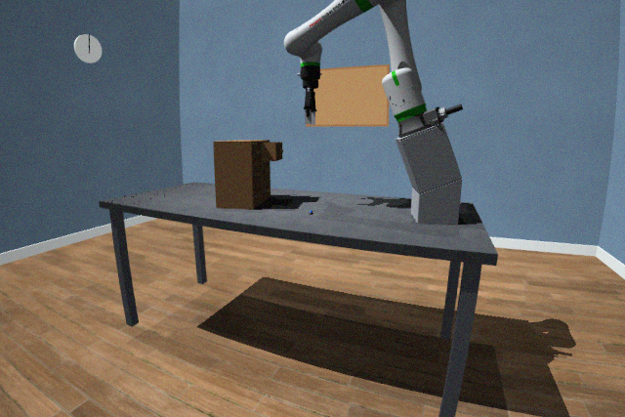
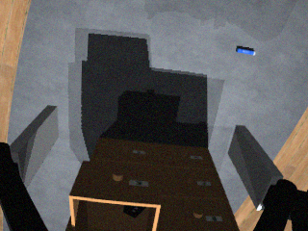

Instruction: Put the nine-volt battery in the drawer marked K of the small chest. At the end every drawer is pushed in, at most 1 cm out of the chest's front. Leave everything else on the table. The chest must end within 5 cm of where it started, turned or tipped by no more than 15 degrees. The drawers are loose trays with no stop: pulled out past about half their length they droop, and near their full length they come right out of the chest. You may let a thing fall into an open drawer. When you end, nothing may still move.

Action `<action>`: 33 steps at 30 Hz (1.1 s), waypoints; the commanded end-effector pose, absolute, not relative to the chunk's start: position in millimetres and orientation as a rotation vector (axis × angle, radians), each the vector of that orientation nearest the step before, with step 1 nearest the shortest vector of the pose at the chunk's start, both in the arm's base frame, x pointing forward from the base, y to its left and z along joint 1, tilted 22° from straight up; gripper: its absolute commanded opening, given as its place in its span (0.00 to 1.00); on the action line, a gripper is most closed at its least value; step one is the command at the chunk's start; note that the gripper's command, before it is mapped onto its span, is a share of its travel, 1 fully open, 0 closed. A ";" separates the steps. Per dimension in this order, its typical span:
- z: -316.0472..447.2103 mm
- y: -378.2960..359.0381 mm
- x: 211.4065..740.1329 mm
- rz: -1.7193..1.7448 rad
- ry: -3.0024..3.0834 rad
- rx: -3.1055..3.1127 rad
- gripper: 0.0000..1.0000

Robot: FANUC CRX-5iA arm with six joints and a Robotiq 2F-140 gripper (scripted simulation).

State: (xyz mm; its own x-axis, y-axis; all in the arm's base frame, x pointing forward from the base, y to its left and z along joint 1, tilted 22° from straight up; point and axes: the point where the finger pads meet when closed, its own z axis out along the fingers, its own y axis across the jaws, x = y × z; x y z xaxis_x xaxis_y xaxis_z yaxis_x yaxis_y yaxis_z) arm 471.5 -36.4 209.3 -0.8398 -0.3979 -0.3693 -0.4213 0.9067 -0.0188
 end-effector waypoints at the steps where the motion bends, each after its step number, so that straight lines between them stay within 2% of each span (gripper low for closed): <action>1: 209.1 -37.1 471.0 0.089 2.700 -0.602 1.00; 8: 203.4 -45.2 462.4 0.091 2.700 -0.603 1.00; 21: 172.6 -89.1 415.9 0.101 2.700 -0.609 1.00; 33: 166.5 -97.7 406.7 0.104 2.700 -0.610 1.00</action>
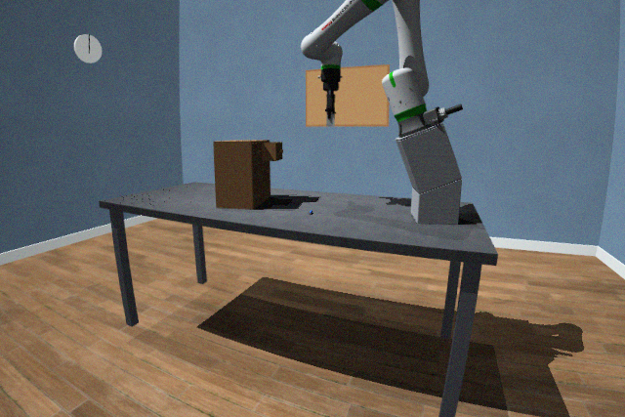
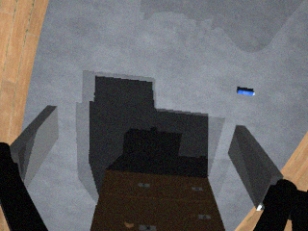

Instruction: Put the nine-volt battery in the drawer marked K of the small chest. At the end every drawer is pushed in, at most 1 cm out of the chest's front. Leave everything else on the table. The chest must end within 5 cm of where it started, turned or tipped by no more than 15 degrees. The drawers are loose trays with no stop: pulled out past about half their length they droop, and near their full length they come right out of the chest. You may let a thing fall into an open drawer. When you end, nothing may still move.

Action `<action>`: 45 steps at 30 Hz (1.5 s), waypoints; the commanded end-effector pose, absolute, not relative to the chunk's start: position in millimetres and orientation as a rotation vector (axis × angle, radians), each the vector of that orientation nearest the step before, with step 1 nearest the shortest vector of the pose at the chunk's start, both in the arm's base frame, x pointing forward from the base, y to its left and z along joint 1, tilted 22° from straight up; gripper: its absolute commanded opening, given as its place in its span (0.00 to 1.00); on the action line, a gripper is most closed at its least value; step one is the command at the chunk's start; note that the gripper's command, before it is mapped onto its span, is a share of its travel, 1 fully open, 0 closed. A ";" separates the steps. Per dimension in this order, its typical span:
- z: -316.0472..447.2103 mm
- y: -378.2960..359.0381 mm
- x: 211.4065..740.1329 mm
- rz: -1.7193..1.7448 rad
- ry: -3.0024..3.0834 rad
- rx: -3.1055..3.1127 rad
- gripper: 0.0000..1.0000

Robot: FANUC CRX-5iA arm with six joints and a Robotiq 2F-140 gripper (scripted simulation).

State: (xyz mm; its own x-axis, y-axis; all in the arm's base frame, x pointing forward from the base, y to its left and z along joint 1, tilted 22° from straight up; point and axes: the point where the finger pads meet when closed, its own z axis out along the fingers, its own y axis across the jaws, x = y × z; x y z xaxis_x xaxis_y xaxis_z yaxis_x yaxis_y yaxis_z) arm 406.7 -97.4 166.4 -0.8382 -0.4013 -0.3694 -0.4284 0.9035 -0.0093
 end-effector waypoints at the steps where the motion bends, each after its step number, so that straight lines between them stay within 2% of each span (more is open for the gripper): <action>1: 166.5 -97.7 406.8 0.104 2.700 -0.610 1.00; 12: 163.3 -94.4 413.5 0.123 2.633 -0.596 1.00; 45: 131.9 -62.6 480.7 0.275 1.964 -0.449 1.00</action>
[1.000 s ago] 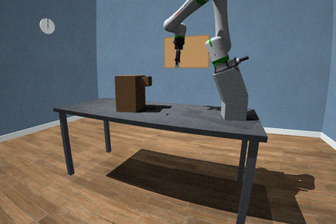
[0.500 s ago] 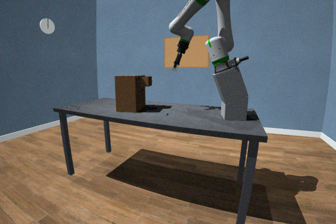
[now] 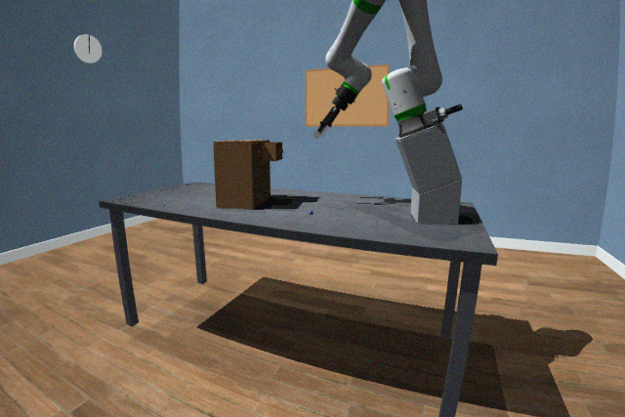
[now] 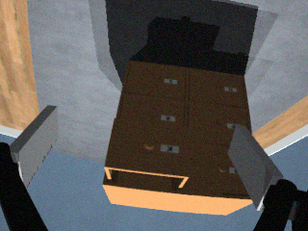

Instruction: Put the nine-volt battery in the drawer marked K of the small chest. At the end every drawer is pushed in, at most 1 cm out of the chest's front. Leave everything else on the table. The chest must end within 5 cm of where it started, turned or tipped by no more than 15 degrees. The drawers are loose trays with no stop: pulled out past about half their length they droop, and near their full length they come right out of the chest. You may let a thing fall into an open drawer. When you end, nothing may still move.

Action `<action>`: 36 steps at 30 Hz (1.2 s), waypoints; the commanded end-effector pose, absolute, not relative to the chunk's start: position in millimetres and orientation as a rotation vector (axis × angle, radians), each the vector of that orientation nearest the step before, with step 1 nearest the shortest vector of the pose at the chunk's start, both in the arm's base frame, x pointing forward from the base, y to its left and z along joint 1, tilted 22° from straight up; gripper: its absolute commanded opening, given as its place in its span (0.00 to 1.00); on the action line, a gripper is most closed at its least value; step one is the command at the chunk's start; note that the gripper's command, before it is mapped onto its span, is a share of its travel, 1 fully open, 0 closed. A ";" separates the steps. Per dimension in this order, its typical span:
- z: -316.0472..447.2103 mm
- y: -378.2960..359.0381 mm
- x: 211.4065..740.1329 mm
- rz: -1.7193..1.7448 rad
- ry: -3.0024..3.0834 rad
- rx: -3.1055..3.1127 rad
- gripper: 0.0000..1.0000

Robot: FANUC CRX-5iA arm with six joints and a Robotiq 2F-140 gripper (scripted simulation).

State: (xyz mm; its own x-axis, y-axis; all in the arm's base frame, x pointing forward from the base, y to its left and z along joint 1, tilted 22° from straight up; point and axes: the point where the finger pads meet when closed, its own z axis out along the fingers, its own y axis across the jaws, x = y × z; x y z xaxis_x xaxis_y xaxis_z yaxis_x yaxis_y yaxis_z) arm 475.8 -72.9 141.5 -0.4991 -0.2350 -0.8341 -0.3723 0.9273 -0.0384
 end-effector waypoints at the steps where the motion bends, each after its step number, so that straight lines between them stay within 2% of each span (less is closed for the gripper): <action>1: 130.9 -61.5 483.5 0.279 1.937 -0.442 1.00; 11: 119.5 -49.8 508.2 0.319 1.690 -0.388 1.00; 36: 111.4 -41.8 526.0 0.343 1.512 -0.348 1.00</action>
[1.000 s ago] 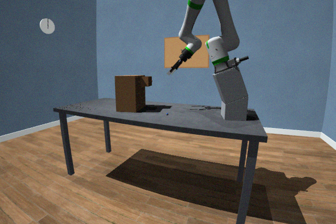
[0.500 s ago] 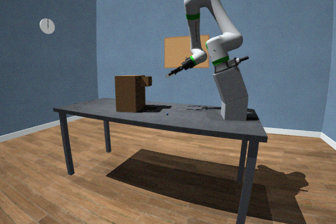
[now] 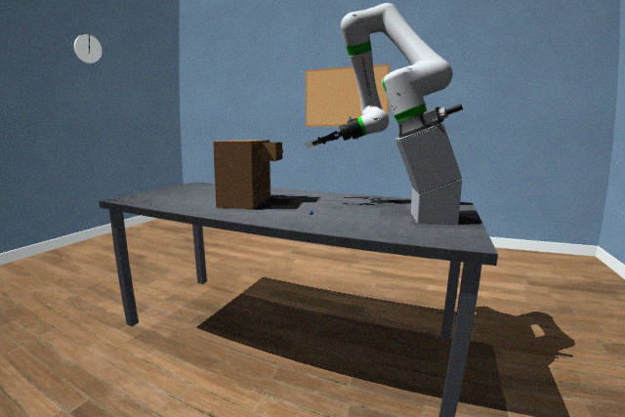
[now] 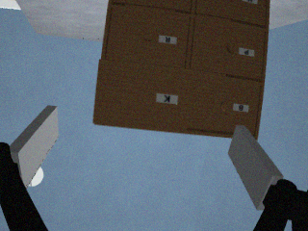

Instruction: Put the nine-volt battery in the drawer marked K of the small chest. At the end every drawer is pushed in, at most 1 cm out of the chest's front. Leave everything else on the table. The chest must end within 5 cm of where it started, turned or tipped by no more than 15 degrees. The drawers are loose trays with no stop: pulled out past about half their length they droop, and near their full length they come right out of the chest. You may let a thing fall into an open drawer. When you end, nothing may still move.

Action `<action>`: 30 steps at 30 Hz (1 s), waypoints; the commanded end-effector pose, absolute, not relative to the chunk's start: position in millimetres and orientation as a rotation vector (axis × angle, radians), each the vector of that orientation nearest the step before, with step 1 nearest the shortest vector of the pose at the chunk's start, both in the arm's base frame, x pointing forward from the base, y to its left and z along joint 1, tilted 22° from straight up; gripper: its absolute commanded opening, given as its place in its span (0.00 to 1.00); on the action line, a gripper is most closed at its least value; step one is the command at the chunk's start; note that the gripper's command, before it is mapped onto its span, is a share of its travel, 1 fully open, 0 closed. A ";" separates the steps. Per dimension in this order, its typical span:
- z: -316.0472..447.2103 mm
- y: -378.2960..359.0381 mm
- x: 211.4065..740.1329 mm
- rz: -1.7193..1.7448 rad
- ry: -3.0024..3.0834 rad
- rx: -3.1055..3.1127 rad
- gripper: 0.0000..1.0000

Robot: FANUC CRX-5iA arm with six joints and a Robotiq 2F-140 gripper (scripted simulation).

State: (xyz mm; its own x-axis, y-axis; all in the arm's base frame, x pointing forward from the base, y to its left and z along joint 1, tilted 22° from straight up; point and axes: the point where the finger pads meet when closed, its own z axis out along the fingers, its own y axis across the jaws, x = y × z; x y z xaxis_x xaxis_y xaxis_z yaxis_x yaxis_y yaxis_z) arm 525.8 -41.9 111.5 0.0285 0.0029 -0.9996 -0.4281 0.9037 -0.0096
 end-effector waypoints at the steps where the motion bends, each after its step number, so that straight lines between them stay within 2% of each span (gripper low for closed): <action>1: 111.3 -41.8 526.0 0.343 1.512 -0.348 1.00; 2: 111.3 -41.8 526.0 0.343 1.512 -0.348 1.00; 3: 111.3 -41.8 526.0 0.343 1.512 -0.348 0.00; 30: 111.5 -40.8 528.1 0.343 1.512 -0.348 0.00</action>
State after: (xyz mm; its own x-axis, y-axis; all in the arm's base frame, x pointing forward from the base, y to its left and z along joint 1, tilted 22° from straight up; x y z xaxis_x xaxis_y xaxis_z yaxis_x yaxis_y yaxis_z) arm 527.0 -41.2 111.4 0.0308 0.0042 -0.9995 -0.4284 0.9035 -0.0094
